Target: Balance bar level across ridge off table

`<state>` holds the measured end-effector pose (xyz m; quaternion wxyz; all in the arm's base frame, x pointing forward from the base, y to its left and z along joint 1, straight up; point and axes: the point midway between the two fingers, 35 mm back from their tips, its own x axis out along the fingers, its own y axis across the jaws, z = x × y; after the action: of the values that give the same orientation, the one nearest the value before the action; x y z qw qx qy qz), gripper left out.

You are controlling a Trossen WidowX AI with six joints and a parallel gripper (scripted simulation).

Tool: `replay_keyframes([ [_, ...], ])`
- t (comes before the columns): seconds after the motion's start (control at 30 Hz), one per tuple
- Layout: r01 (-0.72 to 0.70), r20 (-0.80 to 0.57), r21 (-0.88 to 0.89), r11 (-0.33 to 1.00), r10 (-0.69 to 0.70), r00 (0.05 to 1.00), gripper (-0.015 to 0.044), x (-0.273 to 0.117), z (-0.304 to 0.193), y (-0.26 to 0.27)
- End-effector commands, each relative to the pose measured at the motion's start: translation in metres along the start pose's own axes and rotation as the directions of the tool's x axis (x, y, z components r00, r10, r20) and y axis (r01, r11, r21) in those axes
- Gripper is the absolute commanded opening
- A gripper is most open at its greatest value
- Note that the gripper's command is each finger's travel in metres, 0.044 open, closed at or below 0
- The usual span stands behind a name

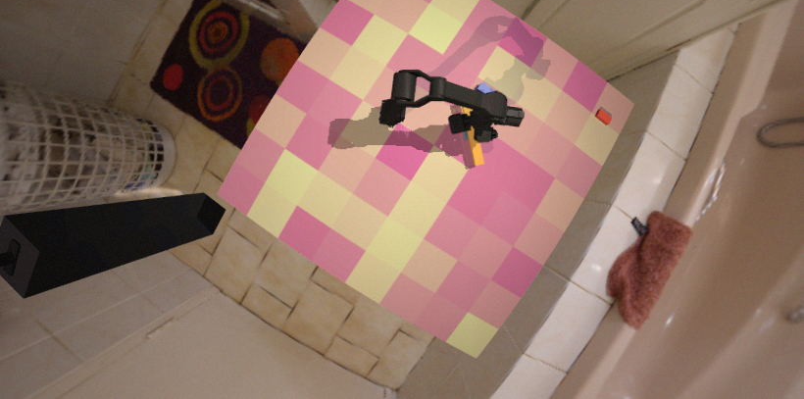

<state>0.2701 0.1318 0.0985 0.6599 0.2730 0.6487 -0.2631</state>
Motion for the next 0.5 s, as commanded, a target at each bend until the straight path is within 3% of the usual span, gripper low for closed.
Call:
replay_keyframes([
  [0.0, -0.003, -0.002, 0.002, 1.000, 0.003, 1.000, 0.0000, 0.0005, -0.0002, 0.0005],
  [0.47, -0.003, -0.002, 0.002, 1.000, 0.003, 1.000, 0.0000, 0.0017, -0.0003, 0.0003],
])
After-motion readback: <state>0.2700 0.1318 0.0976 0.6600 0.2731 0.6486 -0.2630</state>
